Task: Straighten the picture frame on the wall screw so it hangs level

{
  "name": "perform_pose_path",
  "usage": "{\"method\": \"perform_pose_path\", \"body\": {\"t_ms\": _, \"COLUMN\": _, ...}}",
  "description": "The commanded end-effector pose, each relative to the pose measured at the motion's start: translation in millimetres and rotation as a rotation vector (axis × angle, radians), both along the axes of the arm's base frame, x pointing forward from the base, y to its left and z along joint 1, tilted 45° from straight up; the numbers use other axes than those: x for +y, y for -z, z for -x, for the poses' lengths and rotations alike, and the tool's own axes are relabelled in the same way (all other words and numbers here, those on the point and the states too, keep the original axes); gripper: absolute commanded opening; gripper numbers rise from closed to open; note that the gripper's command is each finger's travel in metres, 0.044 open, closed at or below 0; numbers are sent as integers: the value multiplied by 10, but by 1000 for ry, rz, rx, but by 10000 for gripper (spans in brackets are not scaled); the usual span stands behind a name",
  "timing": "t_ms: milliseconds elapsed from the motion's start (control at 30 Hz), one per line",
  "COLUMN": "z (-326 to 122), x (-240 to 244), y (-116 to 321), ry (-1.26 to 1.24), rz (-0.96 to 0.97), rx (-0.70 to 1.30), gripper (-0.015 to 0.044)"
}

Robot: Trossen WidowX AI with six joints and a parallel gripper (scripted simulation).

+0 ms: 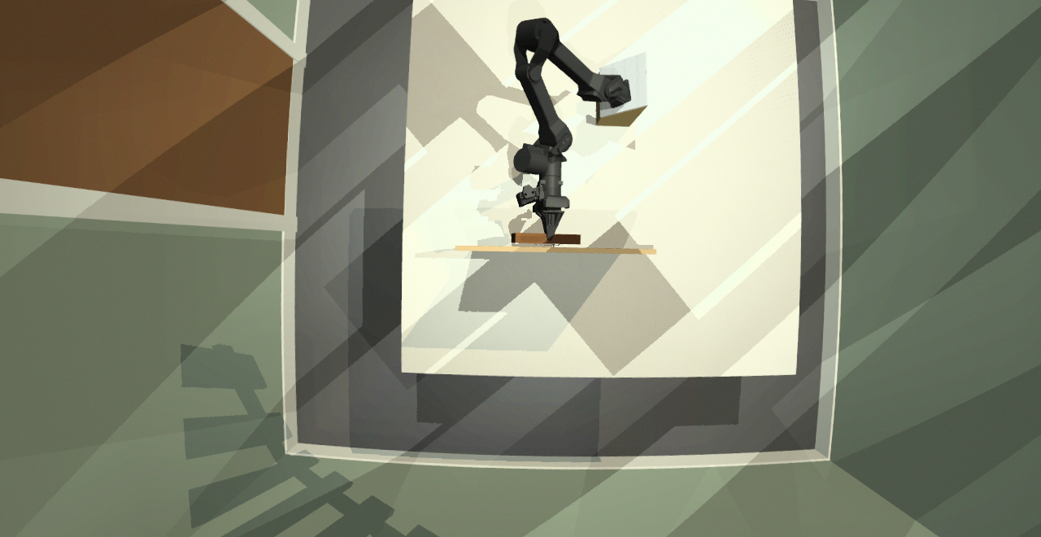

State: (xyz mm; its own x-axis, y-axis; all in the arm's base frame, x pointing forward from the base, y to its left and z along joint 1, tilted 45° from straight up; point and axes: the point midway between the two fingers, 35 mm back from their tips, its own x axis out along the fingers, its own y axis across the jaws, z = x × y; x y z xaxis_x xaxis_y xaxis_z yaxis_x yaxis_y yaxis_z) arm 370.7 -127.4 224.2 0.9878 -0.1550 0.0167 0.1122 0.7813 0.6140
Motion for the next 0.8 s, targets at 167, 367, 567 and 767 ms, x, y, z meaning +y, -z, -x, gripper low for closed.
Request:
{"method": "perform_pose_path", "body": {"t_ms": 167, "z": 2, "x": -8, "y": 1, "ry": -2, "rz": -66, "rx": -11, "gripper": 0}}
{"method": "perform_pose_path", "body": {"t_ms": 367, "z": 2, "x": -12, "y": 3, "ry": -3, "rz": -98, "rx": -15, "gripper": 0}}
{"method": "perform_pose_path", "body": {"t_ms": 567, "z": 3, "x": -15, "y": 5, "ry": -4, "rz": -129, "rx": -20, "gripper": 0}}
{"method": "perform_pose_path", "body": {"t_ms": 767, "z": 3, "x": -13, "y": 10, "ry": -3, "rz": -118, "rx": -16, "gripper": 131}}
